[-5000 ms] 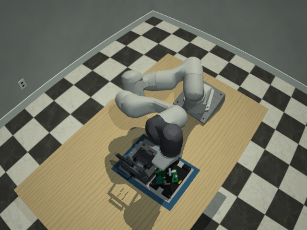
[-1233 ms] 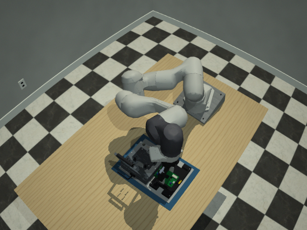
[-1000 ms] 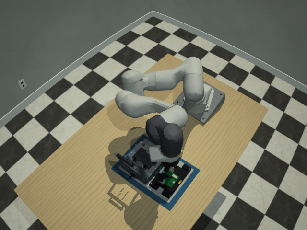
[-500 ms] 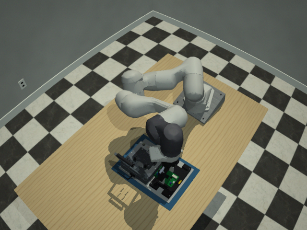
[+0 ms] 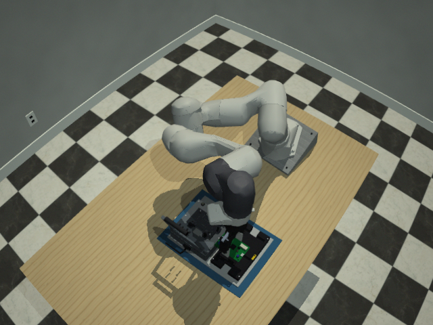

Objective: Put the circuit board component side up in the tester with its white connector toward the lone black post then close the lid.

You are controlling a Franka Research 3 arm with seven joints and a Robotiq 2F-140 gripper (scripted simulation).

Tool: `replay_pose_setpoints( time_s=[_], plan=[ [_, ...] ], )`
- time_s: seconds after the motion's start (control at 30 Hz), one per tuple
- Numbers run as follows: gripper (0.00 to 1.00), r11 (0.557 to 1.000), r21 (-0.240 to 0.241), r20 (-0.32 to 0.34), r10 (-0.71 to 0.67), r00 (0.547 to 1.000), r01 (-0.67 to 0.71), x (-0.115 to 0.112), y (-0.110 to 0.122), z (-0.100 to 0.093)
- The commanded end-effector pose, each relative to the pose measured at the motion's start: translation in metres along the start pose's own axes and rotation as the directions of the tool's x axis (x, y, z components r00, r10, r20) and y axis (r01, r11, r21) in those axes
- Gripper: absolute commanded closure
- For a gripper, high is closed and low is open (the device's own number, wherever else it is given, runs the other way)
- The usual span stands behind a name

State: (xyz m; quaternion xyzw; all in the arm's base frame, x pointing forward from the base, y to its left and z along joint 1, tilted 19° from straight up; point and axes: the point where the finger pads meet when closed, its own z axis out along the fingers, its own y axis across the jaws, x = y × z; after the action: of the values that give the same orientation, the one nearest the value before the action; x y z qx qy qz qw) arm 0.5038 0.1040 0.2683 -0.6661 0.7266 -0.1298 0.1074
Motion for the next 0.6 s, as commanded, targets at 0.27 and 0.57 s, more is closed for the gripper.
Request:
replay_pose_setpoints(
  time_s=[0.27, 0.57],
  plan=[
    [0.54, 1.000, -0.003, -0.001, -0.009, 1.000, 0.009, 0.022, 0.006, -0.002],
    [0.54, 1.000, -0.003, -0.001, -0.009, 1.000, 0.009, 0.050, 0.012, -0.005]
  ],
)
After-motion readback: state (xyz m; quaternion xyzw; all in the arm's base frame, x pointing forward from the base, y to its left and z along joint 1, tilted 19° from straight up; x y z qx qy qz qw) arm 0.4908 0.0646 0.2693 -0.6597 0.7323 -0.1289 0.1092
